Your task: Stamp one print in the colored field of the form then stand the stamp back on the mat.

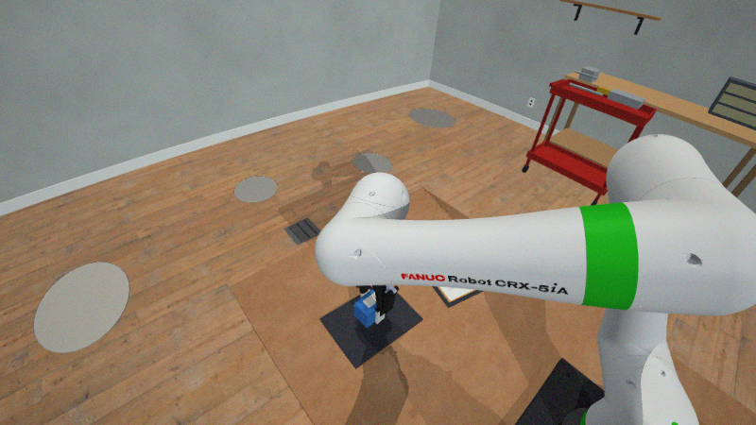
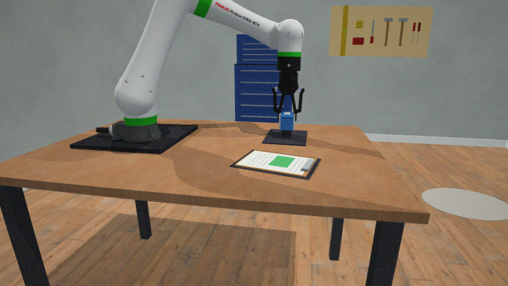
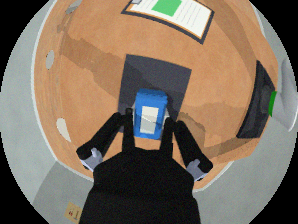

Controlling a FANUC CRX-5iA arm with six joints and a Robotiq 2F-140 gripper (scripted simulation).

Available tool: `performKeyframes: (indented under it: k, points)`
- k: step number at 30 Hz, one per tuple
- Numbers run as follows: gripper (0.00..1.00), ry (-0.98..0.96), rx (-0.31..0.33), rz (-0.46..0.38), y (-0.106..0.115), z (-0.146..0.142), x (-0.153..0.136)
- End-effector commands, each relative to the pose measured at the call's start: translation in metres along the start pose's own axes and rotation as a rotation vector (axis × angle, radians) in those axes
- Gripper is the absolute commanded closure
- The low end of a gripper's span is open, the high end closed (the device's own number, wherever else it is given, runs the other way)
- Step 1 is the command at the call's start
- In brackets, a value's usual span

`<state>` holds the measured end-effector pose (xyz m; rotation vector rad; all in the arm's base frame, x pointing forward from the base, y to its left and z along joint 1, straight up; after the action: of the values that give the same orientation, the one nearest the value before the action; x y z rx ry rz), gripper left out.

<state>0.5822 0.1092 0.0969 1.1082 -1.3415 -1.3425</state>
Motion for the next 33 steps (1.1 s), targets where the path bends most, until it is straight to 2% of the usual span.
performKeyframes:
  k: [1,15,25,33]
  points:
    - [0.79,0.000,0.000,0.000,0.000,0.000,0.000]
    - [0.79,0.000,0.000,0.000,0.001,0.000,0.000]
    - [0.79,0.000,0.000,0.000,0.036,0.000,0.000]
    - [0.79,0.000,0.000,0.000,0.040,0.000,0.000]
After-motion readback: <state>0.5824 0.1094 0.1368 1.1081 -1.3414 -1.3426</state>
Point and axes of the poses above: the point where the finger pads meet when closed, its own y axis back along the fingers, its own z axis across the jaws, x = y × z, the point moved 5 cm from there along y, back along the fingers, and after that the axes turned 8 degrees about -y, right-handed, at the moved point
